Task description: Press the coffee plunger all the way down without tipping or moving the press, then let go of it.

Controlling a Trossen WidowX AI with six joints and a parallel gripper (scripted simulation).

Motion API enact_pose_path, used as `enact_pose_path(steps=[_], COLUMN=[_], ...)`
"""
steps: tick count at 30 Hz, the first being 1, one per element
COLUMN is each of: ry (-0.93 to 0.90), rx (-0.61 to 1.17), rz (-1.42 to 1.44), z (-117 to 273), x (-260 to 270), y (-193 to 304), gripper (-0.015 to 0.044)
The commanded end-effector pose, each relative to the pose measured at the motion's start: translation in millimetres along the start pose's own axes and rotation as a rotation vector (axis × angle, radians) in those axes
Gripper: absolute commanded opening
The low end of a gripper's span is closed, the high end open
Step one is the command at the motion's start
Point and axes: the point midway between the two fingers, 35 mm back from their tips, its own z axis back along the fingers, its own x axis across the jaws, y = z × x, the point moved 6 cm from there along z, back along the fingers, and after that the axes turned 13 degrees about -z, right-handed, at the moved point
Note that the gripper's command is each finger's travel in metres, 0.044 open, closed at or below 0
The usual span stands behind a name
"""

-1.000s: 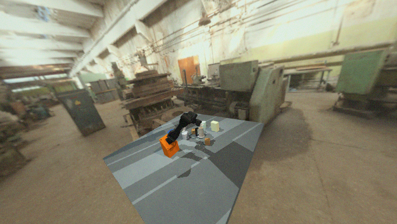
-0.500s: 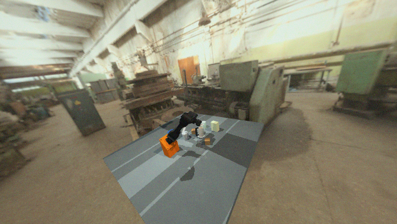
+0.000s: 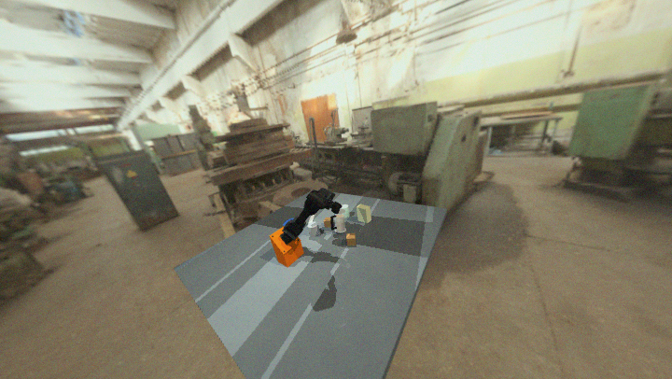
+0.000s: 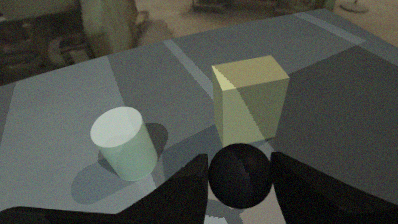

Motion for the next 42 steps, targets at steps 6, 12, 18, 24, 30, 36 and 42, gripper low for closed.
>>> enact_pose_path(steps=[6, 12, 18, 24, 30, 36, 42], ry=[0.000, 0.000, 0.000, -0.001, -0.001, 0.006, 0.006], rx=[0.000, 0.000, 0.000, 0.003, 0.019, 0.016, 0.016], rz=[0.000, 0.000, 0.000, 0.000, 0.004, 0.012, 0.012], z=[0.0, 0.0, 0.0, 3.2, 39.1, 66.2, 66.0], x=[0.0, 0.0, 0.0, 1.4, 7.0, 2.7, 2.9], y=[0.0, 0.0, 0.0, -3.5, -35.9, -53.0, -52.7], gripper=[0.0118, 0.0250, 0.0407, 0.0440, 0.0440, 0.0440, 0.0440])
